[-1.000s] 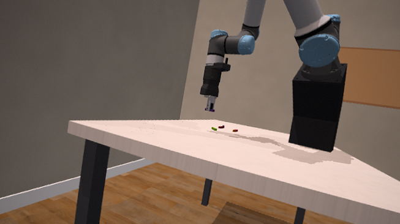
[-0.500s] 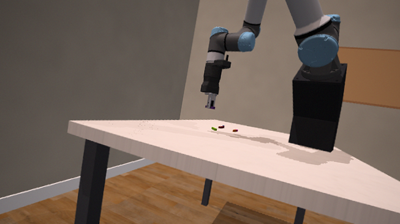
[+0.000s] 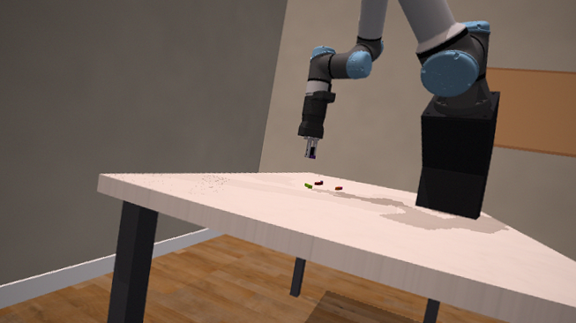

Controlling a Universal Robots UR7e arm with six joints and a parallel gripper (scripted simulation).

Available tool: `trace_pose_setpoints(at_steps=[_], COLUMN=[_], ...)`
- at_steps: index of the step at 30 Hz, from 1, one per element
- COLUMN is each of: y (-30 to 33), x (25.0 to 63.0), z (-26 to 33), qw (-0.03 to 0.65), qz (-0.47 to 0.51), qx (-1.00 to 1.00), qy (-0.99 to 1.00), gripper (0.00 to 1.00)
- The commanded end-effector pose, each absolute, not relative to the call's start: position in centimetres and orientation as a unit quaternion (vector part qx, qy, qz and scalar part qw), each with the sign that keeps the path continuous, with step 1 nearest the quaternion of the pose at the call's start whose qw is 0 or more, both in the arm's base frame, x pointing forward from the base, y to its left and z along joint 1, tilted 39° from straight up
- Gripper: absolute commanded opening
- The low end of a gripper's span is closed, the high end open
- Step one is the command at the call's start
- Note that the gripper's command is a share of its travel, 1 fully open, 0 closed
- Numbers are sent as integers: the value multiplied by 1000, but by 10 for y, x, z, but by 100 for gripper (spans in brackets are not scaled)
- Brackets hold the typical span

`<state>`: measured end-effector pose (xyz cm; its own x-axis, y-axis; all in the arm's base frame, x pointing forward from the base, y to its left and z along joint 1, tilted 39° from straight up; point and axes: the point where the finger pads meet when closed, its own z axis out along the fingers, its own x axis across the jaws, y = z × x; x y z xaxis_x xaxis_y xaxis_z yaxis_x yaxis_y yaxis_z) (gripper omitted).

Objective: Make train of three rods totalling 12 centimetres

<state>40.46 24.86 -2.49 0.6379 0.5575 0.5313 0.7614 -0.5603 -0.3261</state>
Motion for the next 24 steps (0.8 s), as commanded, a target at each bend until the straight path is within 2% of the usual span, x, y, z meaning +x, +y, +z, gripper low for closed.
trace_pose_setpoints(at_steps=[1,13,24], y=[221,165,141], x=[401,380,362], z=[-48,-94,-115], qw=[284,313,331], qz=[-163,-102,-66], qx=[-893,-936,-941], qy=[-309,-123,-11], gripper=[24,24,24])
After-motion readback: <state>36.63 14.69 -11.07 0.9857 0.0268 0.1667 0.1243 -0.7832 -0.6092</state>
